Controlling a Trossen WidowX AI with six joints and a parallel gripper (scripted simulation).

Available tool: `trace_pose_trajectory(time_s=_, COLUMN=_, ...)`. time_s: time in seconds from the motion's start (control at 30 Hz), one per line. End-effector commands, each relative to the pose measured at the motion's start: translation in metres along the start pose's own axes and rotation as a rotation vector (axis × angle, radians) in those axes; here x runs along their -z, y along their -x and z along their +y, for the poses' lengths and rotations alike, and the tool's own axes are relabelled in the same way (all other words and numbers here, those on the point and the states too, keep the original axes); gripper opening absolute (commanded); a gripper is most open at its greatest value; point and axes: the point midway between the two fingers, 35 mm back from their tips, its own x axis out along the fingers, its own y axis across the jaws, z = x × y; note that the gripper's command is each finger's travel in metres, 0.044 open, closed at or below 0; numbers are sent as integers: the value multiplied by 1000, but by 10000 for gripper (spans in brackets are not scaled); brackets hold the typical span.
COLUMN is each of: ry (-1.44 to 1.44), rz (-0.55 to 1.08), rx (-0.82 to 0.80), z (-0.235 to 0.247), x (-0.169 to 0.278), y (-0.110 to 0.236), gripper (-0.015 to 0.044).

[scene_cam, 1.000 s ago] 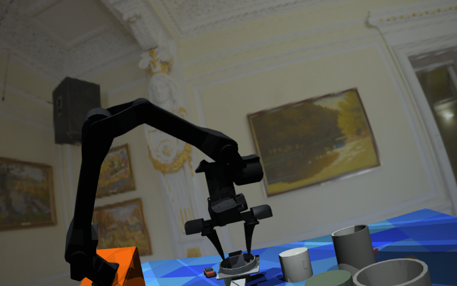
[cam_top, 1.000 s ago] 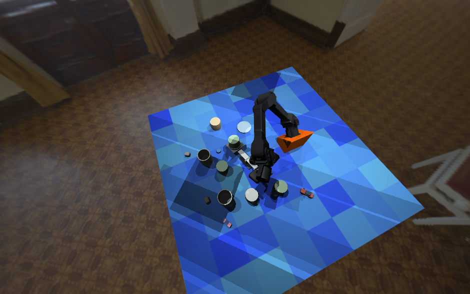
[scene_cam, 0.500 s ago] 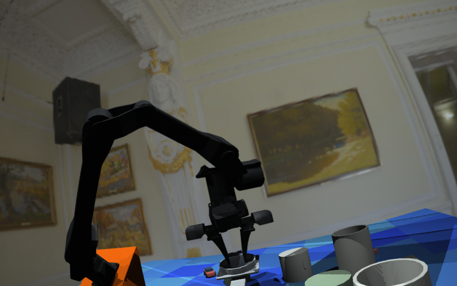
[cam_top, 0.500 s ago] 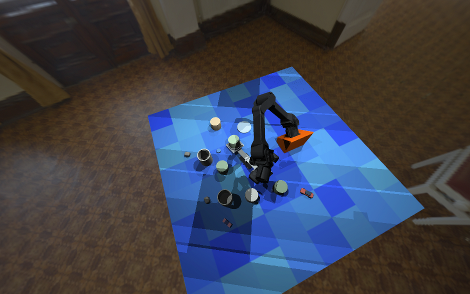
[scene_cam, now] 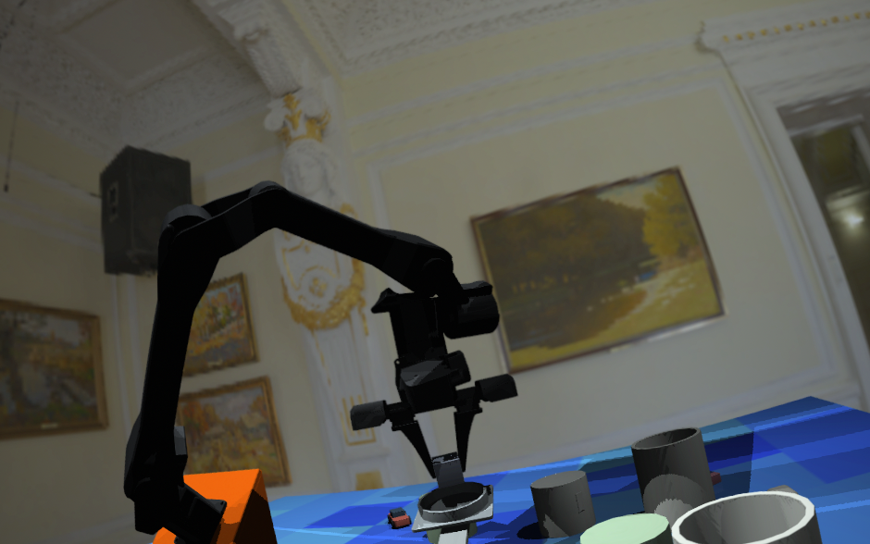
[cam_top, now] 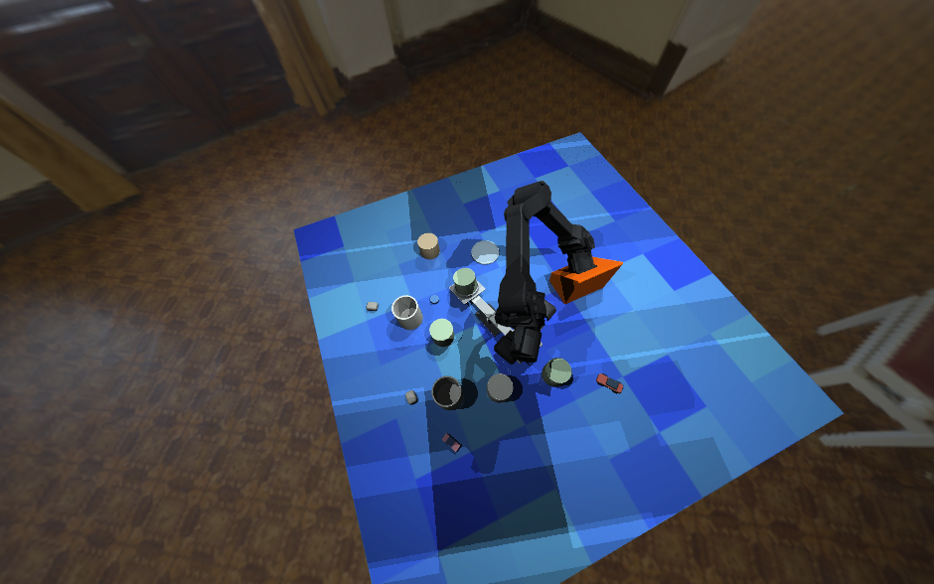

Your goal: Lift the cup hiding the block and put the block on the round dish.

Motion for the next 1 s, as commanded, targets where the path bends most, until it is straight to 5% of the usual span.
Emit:
trace_pose_trajectory(time_s=0.0, ry=-3, rz=5, rx=-8, z=1, x=2, y=24, gripper=0)
trace_pose_trajectory(time_s=0.43, ry=-1, rz=11, rx=-8, z=-3, x=-5, y=64, gripper=0)
trace_pose_trajectory(time_s=0.97, ry=20, rz=94, rx=-53, z=-24, x=-144, y=35, gripper=0)
